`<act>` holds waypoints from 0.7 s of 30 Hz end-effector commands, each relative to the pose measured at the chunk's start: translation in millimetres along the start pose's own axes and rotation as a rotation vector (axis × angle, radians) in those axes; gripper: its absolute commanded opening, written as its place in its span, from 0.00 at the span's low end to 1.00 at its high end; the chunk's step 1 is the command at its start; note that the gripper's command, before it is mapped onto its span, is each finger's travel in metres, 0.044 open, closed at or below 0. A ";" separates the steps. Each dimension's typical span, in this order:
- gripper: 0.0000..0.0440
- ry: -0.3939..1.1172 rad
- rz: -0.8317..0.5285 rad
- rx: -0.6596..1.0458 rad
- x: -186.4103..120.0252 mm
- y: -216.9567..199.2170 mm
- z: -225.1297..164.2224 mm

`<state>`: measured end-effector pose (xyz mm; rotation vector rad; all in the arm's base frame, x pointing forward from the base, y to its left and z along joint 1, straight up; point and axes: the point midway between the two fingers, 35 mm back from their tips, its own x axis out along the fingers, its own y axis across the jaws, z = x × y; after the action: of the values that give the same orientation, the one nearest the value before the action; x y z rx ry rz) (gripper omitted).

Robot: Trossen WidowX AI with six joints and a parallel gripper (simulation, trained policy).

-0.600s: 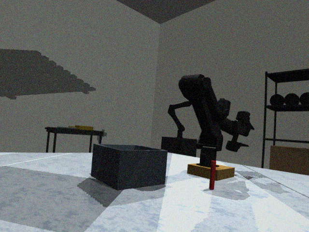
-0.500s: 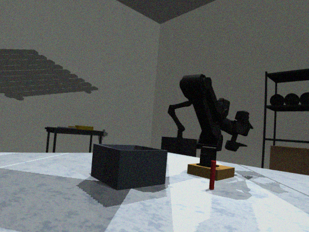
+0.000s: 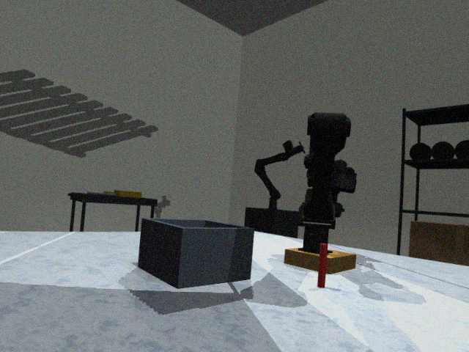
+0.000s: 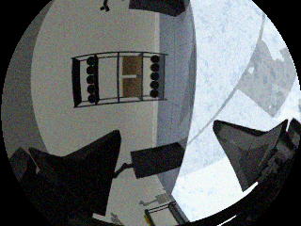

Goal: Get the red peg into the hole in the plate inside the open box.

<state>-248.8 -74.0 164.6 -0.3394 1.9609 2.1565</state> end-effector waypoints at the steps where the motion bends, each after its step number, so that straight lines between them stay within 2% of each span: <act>1: 1.00 0.105 0.009 -0.077 -10.5 8.7 -25.6; 10: 1.00 0.353 0.039 -0.268 -47.2 22.1 -82.0; 21: 1.00 0.657 0.103 -0.495 -110.9 29.7 -135.8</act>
<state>-164.3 -200.3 207.6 -1.0775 1.7260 2.7673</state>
